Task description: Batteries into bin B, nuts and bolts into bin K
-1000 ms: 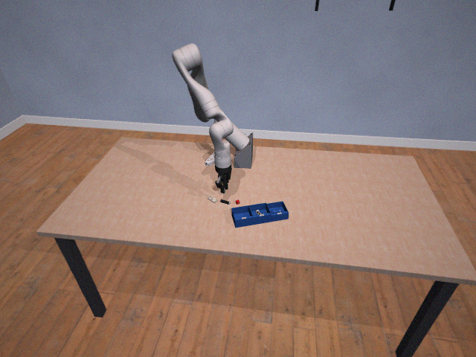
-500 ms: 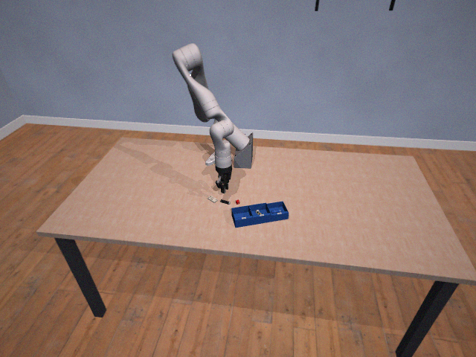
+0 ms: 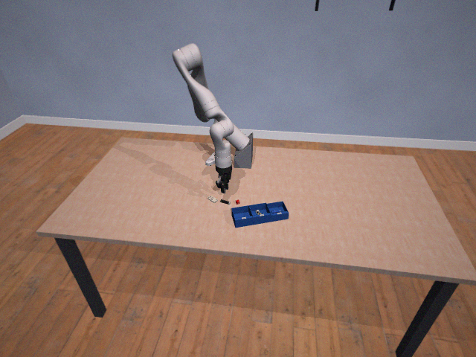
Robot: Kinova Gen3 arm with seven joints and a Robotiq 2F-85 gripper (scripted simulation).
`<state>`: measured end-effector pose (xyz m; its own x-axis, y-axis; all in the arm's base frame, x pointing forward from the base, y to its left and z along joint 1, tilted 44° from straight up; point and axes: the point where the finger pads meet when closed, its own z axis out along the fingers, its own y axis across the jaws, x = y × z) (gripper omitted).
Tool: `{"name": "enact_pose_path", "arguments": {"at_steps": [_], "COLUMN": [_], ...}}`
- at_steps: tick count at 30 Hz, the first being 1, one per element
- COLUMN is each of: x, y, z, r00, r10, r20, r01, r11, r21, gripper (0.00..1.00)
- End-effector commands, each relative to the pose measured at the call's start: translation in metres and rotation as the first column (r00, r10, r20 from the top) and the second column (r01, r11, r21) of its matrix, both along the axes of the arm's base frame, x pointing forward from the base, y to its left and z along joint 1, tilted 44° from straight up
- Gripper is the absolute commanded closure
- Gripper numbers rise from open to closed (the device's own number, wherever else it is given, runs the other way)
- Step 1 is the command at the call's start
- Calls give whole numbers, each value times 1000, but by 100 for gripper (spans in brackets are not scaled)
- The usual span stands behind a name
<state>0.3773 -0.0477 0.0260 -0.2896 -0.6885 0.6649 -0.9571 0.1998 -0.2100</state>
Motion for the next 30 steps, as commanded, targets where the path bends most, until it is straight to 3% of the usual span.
{"name": "enact_pose_path", "arguments": {"at_steps": [1, 14, 30], "x": [0, -2, -1], "y": [1, -37, -43], "z": [0, -36, -44], "r00": [1000, 1000, 1000], "r10": [1, 1, 1], "r20": [1, 1, 1], "r01": [-1, -1, -1], "r11": [1000, 1000, 1000], "r21": [1, 1, 1], "gripper": [71, 71, 71]}}
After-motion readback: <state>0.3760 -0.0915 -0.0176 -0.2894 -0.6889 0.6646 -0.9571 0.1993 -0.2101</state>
